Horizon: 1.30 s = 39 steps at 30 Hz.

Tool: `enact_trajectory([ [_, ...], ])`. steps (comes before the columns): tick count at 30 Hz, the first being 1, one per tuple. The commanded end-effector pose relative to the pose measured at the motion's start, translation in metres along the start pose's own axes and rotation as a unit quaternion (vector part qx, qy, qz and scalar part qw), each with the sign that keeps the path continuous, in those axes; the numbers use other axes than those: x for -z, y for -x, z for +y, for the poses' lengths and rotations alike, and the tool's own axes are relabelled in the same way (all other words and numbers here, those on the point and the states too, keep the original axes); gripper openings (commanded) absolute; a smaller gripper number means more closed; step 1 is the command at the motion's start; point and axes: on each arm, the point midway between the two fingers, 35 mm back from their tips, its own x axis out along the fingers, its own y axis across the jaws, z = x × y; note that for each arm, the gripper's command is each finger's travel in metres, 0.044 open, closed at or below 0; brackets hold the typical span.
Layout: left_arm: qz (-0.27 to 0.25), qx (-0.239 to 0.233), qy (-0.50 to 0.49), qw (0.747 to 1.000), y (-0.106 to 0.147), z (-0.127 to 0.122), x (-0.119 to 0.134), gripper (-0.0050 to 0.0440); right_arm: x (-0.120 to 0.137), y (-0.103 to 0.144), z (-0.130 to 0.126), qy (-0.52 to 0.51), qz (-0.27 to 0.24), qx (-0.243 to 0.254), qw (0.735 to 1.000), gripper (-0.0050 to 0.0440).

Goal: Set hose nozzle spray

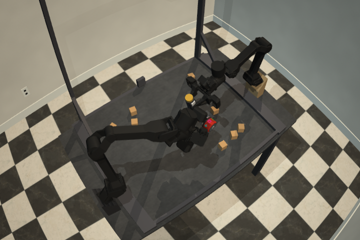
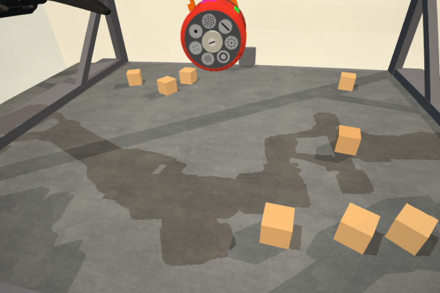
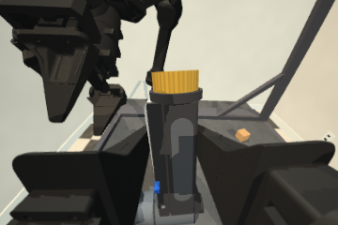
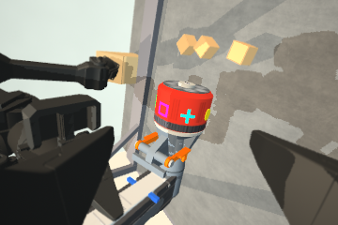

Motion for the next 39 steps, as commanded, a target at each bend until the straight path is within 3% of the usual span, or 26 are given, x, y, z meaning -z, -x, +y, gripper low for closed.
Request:
enact_trajectory([
  [1,-0.027,0.000,0.001,1.000,0.005,0.001,-0.021,0.0170,-0.006,0.010,0.015,0.084,-0.021,-0.040,0.995,0.0414],
  [8,-0.027,0.000,0.001,1.000,0.005,0.001,-0.021,0.0170,-0.017,0.020,0.032,0.245,-0.061,-0.084,0.964,0.0414],
  [17,-0.027,0.000,0.001,1.000,0.005,0.001,-0.021,0.0170,-0.026,0.035,0.047,0.462,-0.124,-0.115,0.871,0.0414],
  [19,-0.027,0.000,0.001,1.000,0.005,0.001,-0.021,0.0170,-0.026,0.035,0.047,0.462,-0.124,-0.115,0.871,0.0414],
  [24,-0.027,0.000,0.001,1.000,0.005,0.001,-0.021,0.0170,-0.029,0.046,0.056,0.574,-0.164,-0.118,0.793,0.0414],
  [26,-0.027,0.000,0.001,1.000,0.005,0.001,-0.021,0.0170,-0.033,0.026,0.034,0.578,-0.143,-0.112,0.796,0.0414],
  [34,-0.027,0.000,0.001,1.000,0.005,0.001,-0.021,0.0170,-0.038,0.013,0.021,0.675,-0.182,-0.108,0.707,0.0414],
  [36,-0.027,0.000,0.001,1.000,0.005,0.001,-0.021,0.0170,-0.038,0.013,0.021,0.675,-0.182,-0.108,0.707,0.0414],
  [39,-0.027,0.000,0.001,1.000,0.005,0.001,-0.021,0.0170,-0.038,0.008,0.014,0.708,-0.190,-0.105,0.672,0.0414],
])
